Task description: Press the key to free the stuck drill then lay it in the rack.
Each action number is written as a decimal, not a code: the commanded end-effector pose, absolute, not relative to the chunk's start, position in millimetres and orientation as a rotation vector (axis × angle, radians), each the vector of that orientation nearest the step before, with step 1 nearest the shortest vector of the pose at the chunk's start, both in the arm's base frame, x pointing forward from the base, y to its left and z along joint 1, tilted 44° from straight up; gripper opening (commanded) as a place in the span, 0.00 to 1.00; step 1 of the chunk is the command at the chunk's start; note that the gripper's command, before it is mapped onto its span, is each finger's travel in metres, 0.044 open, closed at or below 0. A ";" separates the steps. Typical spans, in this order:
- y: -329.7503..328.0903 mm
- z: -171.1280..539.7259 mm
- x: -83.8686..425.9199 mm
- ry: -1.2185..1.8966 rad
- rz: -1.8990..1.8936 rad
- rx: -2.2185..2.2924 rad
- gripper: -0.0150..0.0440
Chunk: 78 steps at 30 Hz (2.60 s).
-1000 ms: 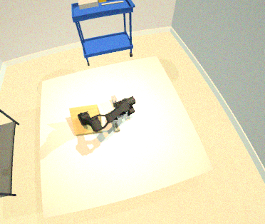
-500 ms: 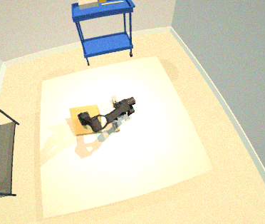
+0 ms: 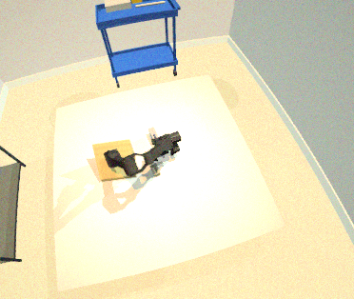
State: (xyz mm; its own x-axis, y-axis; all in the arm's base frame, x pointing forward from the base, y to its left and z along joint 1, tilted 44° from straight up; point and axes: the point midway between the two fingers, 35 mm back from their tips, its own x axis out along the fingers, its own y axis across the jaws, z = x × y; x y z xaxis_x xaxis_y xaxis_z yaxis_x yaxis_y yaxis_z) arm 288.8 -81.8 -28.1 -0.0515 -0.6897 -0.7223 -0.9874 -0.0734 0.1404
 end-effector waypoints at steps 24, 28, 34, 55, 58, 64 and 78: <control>-93.3 -48.3 284.9 1.781 0.926 -1.800 0.64; -93.3 -48.3 284.9 1.781 0.926 -1.800 0.47; -93.3 -48.3 284.9 1.781 0.926 -1.800 0.27; -106.2 -37.2 286.8 1.789 0.933 -1.805 0.25; -109.5 -34.1 287.6 1.789 0.933 -1.805 0.25; -115.5 -28.3 289.4 1.789 0.933 -1.806 0.25; -125.0 -23.4 289.6 1.795 0.944 -1.799 0.34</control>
State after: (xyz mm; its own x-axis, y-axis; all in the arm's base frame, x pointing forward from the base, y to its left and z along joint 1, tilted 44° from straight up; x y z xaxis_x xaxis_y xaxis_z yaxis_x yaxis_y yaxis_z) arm 289.8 -126.5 -22.5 -0.0689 -0.6936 -0.7170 -0.9844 -0.0696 0.1618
